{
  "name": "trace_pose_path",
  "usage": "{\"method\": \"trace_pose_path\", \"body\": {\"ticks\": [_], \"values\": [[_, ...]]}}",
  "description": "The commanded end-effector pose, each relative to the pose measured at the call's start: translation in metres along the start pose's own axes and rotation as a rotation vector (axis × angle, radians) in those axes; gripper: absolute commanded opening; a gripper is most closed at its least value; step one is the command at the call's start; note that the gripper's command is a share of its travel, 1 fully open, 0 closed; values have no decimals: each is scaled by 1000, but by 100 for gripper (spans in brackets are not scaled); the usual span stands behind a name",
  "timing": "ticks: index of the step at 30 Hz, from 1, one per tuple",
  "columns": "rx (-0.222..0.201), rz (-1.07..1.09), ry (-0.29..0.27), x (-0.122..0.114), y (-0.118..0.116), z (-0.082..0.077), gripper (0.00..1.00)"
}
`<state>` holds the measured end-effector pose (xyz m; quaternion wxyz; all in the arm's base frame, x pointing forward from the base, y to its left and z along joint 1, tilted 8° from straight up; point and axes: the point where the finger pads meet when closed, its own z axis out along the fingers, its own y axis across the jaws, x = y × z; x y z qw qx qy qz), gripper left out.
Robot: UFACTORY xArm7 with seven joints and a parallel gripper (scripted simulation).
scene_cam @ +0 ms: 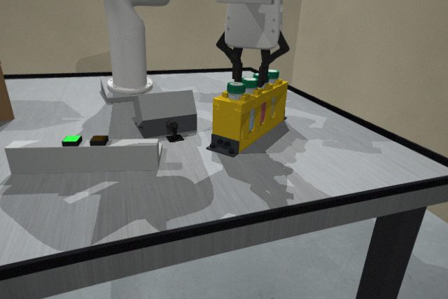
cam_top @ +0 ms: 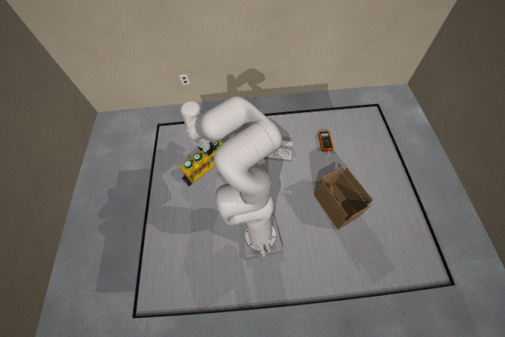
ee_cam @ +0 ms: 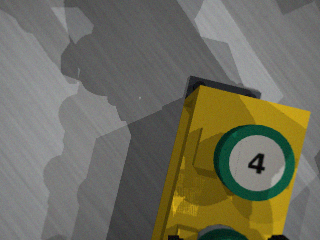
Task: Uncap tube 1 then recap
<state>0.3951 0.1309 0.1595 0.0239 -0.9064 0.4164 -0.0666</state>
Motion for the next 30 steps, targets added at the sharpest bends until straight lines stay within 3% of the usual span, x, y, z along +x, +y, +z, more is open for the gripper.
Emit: {"method": "trace_pose_path", "body": {"ticks": [1, 3, 4, 18, 30], "values": [[3, 0, 2, 1, -1, 0, 46], [3, 0, 2, 1, -1, 0, 46], [3, 0, 2, 1, -1, 0, 0], [3, 0, 2, 1, -1, 0, 0], [3, 200, 1, 1, -1, 0, 0]]}}
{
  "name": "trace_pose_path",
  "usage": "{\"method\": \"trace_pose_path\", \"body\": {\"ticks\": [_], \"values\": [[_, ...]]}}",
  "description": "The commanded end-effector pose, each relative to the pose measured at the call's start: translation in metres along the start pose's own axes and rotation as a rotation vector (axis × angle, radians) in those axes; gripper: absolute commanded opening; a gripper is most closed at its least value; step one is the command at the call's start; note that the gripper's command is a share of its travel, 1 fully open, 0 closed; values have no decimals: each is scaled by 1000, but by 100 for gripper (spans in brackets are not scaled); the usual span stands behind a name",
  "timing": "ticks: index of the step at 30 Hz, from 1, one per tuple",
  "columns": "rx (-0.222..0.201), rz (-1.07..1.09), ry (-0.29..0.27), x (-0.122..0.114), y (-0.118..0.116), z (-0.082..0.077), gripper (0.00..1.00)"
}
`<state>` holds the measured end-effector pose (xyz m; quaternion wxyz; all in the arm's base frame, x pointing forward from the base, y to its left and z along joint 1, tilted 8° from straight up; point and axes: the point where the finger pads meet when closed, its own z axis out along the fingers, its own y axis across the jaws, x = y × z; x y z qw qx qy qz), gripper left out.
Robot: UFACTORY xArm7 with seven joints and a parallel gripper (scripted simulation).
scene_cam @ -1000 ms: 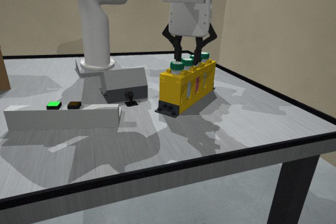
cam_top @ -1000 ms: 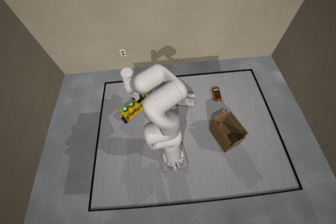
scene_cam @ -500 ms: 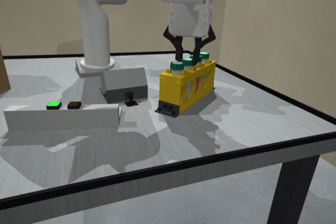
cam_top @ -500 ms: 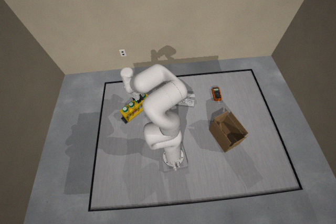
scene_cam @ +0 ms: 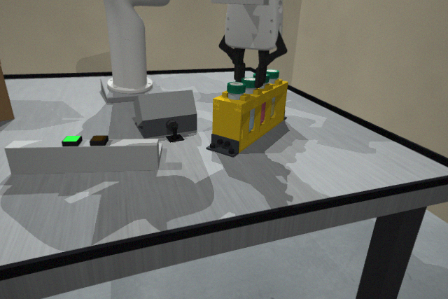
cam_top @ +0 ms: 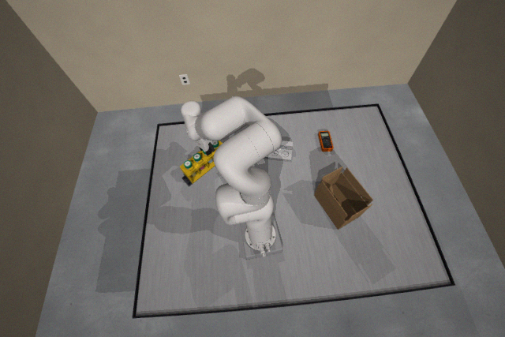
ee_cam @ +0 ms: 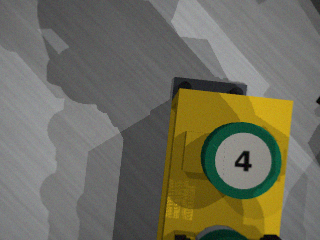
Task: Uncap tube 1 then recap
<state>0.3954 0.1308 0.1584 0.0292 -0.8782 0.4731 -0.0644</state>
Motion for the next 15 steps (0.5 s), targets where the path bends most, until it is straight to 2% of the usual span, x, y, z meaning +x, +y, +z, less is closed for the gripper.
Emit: {"method": "trace_pose_path", "body": {"ticks": [1, 15], "values": [[2, 93, 3, 0, -1, -1, 0], [3, 333, 3, 0, -1, -1, 0]]}}
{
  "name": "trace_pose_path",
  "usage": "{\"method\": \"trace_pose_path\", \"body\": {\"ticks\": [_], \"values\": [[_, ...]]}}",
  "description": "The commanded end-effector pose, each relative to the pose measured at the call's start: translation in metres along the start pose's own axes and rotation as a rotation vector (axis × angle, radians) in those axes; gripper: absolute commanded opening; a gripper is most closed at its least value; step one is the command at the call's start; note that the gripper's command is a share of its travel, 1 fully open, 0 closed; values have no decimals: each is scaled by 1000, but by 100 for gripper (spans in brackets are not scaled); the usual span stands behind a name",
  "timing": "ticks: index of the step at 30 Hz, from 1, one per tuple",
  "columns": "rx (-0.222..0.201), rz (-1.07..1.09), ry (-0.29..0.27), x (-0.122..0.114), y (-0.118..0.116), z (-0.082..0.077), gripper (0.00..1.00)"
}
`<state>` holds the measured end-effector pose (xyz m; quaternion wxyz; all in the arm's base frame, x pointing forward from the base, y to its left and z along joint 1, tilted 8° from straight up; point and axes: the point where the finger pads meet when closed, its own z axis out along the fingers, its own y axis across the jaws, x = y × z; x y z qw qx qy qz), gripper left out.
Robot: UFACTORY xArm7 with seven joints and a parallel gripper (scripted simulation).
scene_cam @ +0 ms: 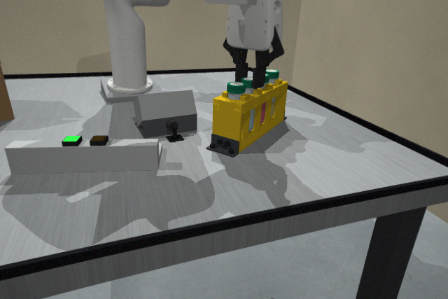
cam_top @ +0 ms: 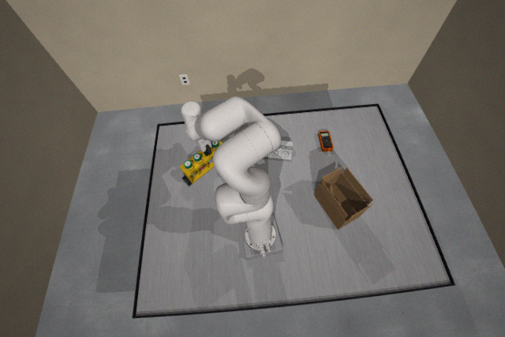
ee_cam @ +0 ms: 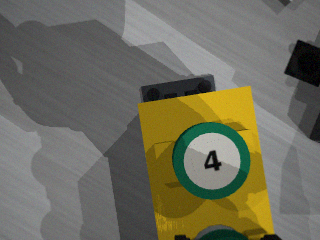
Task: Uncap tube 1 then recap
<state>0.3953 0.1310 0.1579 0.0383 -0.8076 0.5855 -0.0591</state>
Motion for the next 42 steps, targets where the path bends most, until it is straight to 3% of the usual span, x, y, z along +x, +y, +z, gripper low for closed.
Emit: {"method": "trace_pose_path", "body": {"ticks": [1, 5, 6, 18, 29, 38, 42], "values": [[3, 86, 5, 0, -1, -1, 0], [3, 95, 5, 0, -1, -1, 0], [3, 95, 5, 0, -1, -1, 46], [3, 95, 5, 0, -1, -1, 46], [3, 95, 5, 0, -1, -35, 46], [3, 95, 5, 0, -1, -47, 46], [2, -211, 6, 32, -6, -47, 46]]}}
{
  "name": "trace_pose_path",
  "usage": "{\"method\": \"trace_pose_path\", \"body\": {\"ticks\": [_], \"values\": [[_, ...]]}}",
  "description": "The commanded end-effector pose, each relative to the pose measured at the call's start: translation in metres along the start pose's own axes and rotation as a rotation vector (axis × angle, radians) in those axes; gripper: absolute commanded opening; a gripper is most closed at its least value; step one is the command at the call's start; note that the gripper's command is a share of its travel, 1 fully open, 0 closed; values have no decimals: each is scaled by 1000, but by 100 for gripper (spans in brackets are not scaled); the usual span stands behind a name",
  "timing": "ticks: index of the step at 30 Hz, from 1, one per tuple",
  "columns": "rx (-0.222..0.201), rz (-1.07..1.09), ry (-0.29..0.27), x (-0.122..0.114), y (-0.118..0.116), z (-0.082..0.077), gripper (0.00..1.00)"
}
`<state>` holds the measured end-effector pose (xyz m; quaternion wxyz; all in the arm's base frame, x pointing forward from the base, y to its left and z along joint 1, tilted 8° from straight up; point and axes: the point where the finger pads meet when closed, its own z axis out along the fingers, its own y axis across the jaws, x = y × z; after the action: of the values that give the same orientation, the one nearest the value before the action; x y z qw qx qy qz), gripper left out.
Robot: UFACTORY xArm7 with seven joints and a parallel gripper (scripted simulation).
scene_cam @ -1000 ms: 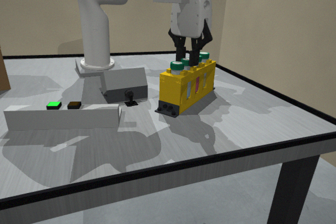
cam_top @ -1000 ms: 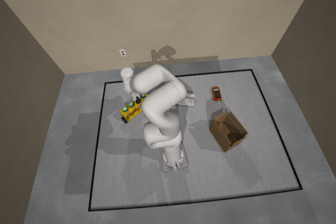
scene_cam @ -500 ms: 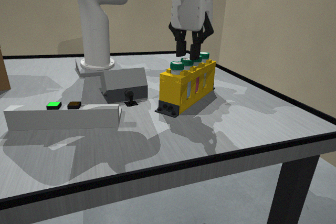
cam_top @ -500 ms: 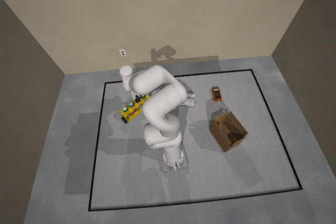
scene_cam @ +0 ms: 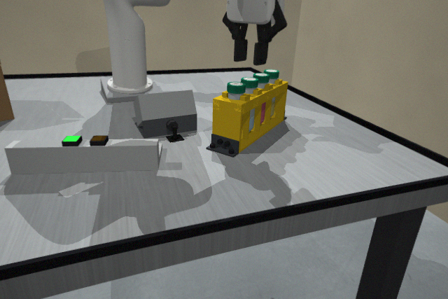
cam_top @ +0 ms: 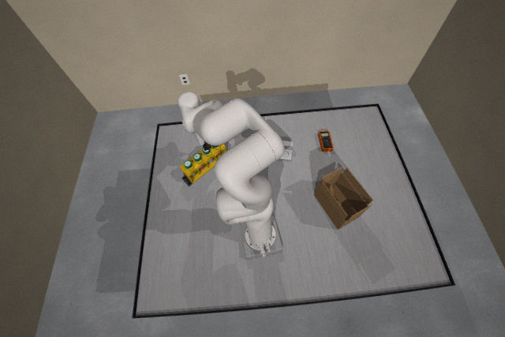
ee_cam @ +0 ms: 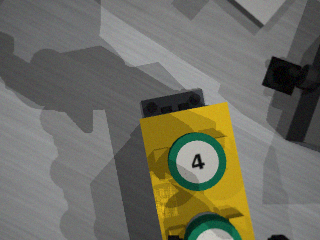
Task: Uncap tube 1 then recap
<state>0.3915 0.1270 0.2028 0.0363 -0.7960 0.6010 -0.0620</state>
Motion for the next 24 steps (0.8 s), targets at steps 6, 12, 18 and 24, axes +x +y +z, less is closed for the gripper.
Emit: {"method": "trace_pose_path", "body": {"ticks": [6, 12, 18, 24], "values": [[4, -403, -2, 45, -9, -2, 46], [4, -432, -3, 46, -10, -2, 46], [4, -432, -3, 46, -10, 13, 46], [4, -432, -3, 46, -10, 25, 46]]}}
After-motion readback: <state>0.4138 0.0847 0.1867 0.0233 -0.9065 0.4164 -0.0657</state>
